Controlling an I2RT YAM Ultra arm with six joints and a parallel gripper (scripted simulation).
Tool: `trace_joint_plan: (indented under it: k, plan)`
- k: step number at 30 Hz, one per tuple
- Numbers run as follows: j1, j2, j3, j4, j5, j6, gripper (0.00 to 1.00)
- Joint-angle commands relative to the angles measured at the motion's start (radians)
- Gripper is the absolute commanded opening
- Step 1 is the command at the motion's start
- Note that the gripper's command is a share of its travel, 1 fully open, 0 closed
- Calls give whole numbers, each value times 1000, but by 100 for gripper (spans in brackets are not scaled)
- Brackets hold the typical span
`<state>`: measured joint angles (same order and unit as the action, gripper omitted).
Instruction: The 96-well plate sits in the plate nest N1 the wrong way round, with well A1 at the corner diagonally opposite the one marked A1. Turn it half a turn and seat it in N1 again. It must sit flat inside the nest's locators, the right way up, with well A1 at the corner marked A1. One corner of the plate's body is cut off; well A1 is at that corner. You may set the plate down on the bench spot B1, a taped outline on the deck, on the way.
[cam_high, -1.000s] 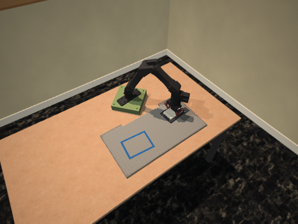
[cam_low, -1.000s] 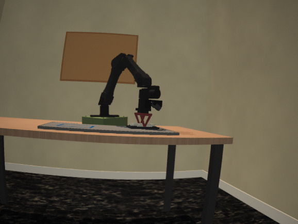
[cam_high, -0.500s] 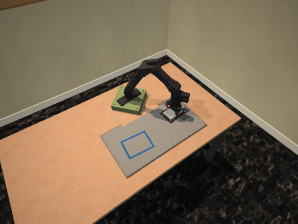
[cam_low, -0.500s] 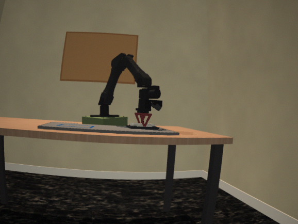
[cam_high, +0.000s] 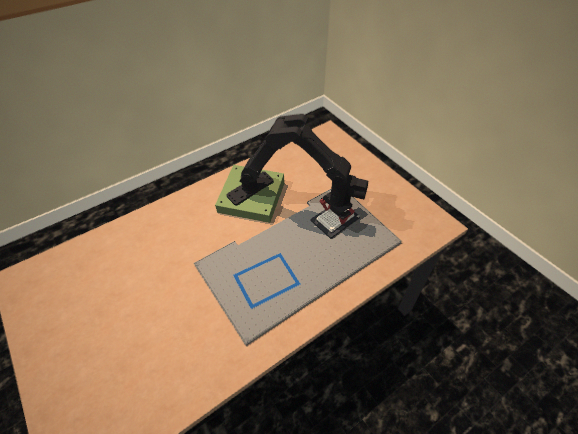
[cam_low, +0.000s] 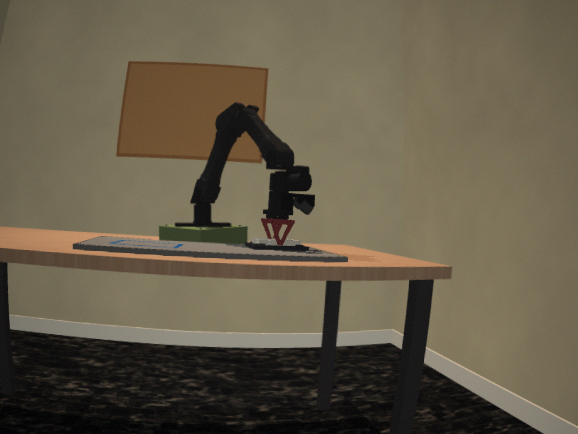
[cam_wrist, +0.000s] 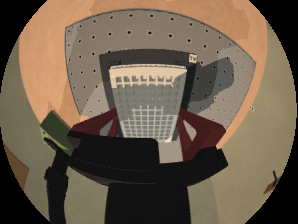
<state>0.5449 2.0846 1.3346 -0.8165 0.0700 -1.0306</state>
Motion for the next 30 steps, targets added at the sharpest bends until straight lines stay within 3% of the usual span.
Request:
trace_joint_plan:
  k: [1, 11, 30]
  plan:
    - [0, -8, 4, 2, -4, 0, 0]
    - [0, -8, 4, 2, -4, 0, 0]
    - [5, -58, 50, -94, -4, 4, 0]
